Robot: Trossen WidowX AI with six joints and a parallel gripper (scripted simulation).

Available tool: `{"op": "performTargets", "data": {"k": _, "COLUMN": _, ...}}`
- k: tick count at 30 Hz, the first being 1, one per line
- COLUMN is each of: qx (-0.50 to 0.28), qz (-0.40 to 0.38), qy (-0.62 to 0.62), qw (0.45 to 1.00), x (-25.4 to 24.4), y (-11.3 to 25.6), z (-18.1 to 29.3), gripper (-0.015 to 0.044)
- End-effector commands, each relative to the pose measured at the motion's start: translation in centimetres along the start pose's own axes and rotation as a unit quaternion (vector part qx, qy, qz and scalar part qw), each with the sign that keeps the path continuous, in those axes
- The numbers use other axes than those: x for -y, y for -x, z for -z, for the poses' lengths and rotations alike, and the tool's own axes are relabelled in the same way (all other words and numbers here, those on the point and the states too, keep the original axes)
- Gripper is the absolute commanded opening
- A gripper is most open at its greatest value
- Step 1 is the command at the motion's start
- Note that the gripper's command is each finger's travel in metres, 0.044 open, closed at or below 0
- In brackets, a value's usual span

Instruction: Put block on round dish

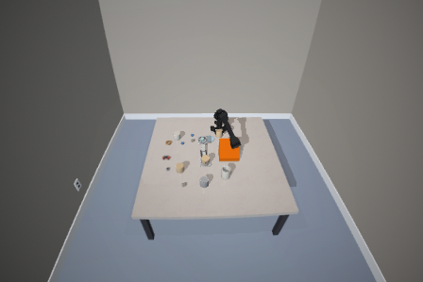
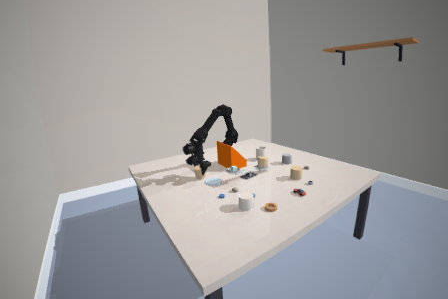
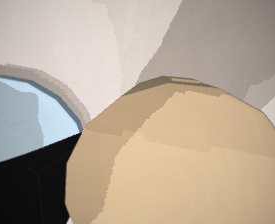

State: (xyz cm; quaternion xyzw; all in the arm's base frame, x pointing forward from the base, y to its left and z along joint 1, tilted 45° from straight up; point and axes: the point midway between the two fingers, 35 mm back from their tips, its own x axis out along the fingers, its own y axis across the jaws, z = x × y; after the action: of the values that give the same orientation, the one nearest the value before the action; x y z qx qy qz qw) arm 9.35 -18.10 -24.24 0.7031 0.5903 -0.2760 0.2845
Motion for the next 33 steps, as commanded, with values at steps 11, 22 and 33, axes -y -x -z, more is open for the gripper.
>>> {"op": "performTargets", "data": {"k": 11, "qx": -0.003, "qz": 0.001, "qy": -0.001, "qw": 1.0, "x": 0.1, "y": -0.8, "z": 0.1, "gripper": 0.0157}}
{"op": "performTargets", "data": {"k": 22, "qx": -0.003, "qz": 0.0, "qy": -0.002, "qw": 1.0, "x": 0.0, "y": 0.3, "z": 0.0, "gripper": 0.044}}
{"op": "performTargets", "data": {"k": 33, "qx": 0.007, "qz": 0.001, "qy": 0.004, "qw": 1.0, "x": -0.3, "y": 4.7, "z": -0.3, "gripper": 0.0387}}
